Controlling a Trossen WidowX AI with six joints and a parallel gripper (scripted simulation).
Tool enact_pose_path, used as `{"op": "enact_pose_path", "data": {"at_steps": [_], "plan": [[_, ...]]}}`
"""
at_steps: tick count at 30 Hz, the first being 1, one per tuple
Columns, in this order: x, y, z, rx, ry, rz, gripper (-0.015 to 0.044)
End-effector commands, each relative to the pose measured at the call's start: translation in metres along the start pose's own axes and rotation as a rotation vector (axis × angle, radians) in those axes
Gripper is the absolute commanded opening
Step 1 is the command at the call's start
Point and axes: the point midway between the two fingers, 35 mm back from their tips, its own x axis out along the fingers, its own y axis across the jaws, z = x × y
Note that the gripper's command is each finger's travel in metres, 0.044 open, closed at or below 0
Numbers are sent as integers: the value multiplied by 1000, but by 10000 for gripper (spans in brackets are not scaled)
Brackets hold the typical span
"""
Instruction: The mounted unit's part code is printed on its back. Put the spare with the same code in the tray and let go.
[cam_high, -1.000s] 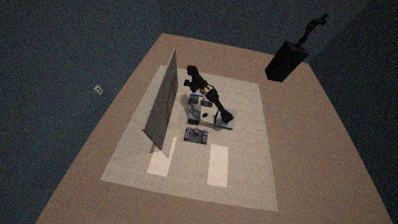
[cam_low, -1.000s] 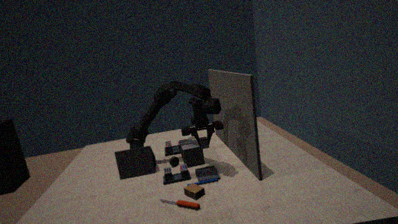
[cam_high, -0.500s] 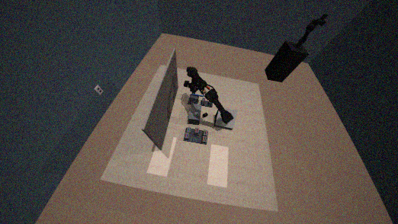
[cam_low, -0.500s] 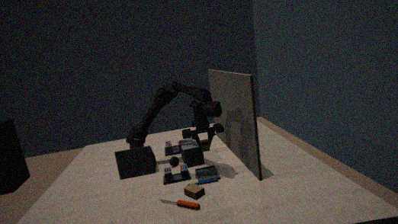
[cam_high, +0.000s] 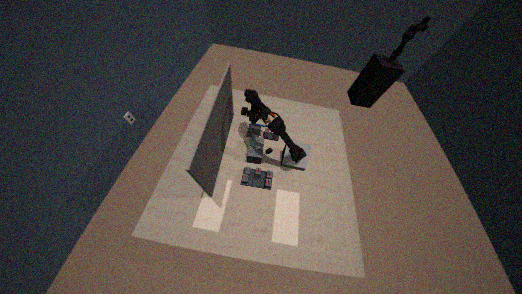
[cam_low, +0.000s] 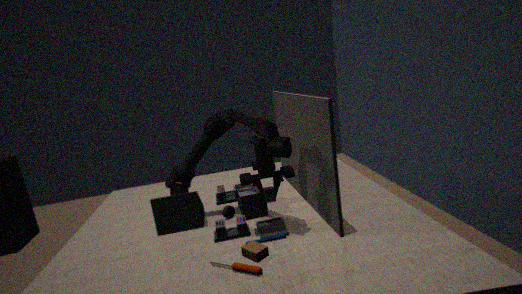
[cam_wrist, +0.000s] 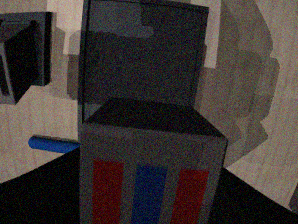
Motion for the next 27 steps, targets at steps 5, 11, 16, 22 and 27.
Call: {"op": "enact_pose_path", "data": {"at_steps": [5,11,16,22,27], "plan": [[10,1,0,7,-8,4,0],[15,1,0,7,-8,4,0],[19,1,0,7,-8,3,0],[25,1,0,7,-9,3,0],[29,1,0,7,-9,3,0]]}}
